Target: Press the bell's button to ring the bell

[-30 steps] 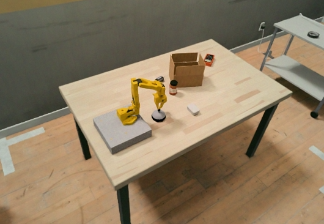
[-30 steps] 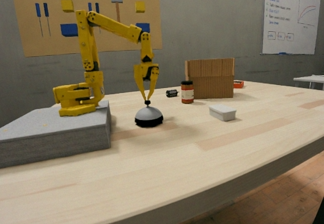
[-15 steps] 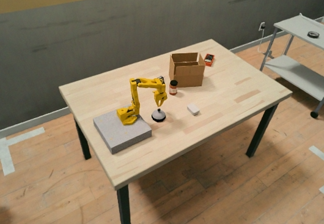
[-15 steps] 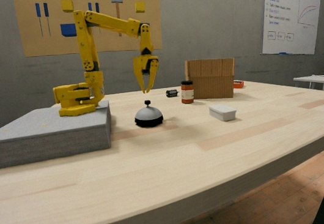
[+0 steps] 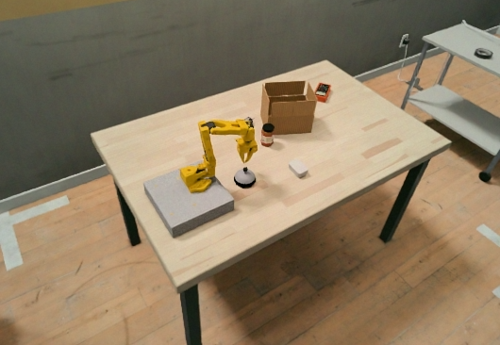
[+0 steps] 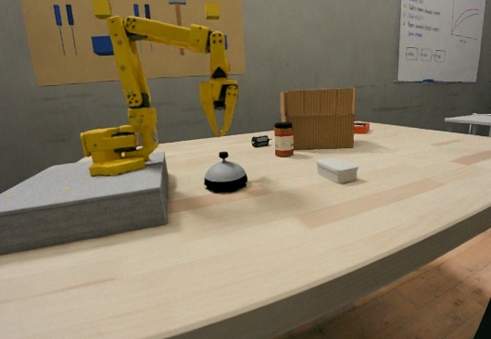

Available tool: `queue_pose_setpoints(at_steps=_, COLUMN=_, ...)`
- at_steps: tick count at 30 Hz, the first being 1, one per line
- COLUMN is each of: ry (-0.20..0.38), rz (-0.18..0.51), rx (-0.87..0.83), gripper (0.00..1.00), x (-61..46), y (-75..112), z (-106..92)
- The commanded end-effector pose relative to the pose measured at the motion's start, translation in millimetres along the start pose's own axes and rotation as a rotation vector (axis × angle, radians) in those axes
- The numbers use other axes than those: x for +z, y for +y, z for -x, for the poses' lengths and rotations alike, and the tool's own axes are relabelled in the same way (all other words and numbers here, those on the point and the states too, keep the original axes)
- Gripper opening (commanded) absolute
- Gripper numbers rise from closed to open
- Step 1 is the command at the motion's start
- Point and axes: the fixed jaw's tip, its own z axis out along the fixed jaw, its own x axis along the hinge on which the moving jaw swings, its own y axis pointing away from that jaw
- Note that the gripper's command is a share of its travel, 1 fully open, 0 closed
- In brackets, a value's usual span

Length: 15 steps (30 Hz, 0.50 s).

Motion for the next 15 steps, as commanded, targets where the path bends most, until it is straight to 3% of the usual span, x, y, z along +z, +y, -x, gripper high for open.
queue_pose_setpoints(at_steps=1, ry=-0.002, rz=0.007, rx=0.017, gripper=0.0, x=-5.2, y=8.4, z=-1.2)
queue_pose_setpoints(at_steps=15, ry=-0.002, rz=0.007, rx=0.017, gripper=0.0, x=-16.1, y=26.1, z=-1.2)
